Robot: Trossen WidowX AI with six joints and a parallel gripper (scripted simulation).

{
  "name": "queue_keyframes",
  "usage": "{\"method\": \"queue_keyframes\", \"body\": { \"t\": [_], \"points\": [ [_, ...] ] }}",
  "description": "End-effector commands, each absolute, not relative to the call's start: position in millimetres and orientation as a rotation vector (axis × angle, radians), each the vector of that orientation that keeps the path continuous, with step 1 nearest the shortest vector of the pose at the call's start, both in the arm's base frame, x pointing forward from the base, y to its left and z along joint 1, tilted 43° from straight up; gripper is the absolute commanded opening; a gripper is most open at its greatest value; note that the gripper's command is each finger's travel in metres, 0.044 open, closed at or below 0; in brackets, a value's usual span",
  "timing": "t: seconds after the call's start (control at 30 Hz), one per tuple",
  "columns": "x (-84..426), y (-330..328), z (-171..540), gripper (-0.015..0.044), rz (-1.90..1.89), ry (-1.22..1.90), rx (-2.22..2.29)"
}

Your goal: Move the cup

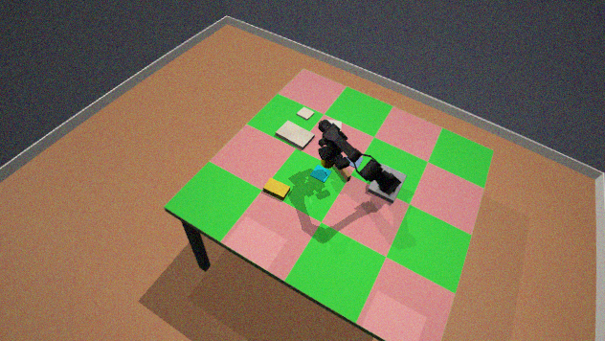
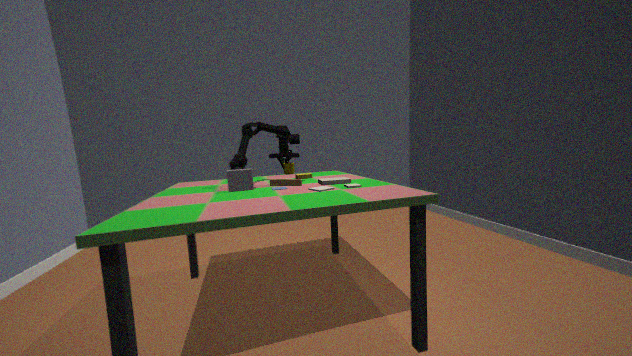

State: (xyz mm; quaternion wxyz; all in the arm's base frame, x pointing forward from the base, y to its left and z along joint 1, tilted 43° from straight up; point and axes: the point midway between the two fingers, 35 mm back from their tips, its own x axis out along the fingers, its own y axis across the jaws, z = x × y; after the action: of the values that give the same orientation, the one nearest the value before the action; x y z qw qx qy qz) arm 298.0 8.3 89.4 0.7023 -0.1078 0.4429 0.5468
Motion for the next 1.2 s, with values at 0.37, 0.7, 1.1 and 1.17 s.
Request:
{"method": "queue_keyframes", "body": {
  "t": [0.37, 0.7, 1.1, 1.17],
  "points": [
    [310.7, 22.7, 106.6, 0.0000, 1.211, 0.978, -0.241],
    [311.4, 31.3, 96.9, 0.0000, 1.211, 0.978, -0.241],
    [312.1, 42.7, 84.7, 0.0000, 1.211, 0.977, -0.241],
    [312.2, 44.6, 82.6, 0.0000, 1.211, 0.977, -0.241]
  ]
}}
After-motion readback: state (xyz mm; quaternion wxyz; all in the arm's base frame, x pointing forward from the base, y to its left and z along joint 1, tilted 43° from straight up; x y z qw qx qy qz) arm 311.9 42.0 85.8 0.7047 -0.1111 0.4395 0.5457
